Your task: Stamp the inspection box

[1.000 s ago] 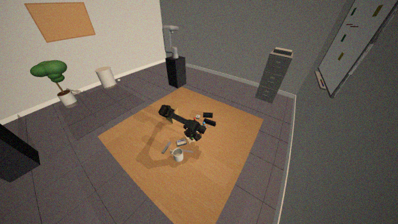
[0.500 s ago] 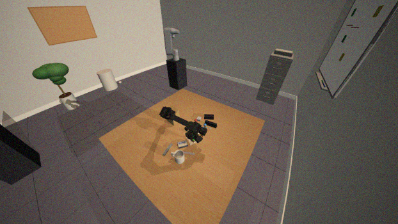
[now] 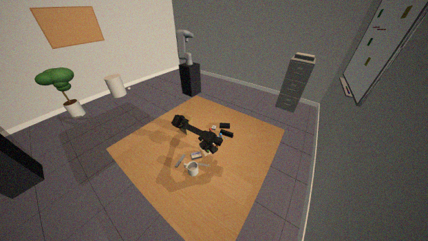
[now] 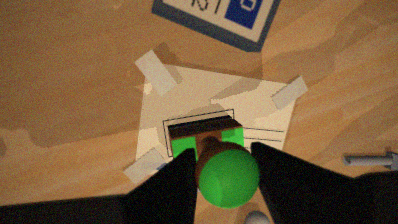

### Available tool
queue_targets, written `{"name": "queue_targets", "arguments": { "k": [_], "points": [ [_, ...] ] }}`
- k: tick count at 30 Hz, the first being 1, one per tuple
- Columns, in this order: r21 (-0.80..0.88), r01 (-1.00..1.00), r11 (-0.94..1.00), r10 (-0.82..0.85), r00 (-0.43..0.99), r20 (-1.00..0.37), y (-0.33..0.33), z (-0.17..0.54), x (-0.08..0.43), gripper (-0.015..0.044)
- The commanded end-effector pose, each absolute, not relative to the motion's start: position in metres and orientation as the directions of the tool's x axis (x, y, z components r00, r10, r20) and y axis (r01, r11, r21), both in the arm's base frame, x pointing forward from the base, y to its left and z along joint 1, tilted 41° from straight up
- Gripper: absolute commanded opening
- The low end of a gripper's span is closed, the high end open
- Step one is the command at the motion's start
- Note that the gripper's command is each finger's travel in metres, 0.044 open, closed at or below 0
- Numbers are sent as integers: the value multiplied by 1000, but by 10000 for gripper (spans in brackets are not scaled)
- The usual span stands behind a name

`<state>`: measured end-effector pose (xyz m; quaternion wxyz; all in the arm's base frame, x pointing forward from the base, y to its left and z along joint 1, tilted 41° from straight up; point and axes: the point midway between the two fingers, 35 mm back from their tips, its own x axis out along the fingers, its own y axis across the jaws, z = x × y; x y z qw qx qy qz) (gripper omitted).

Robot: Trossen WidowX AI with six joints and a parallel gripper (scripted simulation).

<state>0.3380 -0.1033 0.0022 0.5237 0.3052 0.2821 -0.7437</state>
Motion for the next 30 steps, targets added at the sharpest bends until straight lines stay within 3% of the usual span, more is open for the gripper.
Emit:
{"name": "queue_targets", "arguments": {
  "k": [1,30],
  "points": [
    [-98,951,-293,-610,-265,-747,-106,0,338,0],
    [-98,951,-293,-610,-265,-747,-101,6,338,0]
  ]
}}
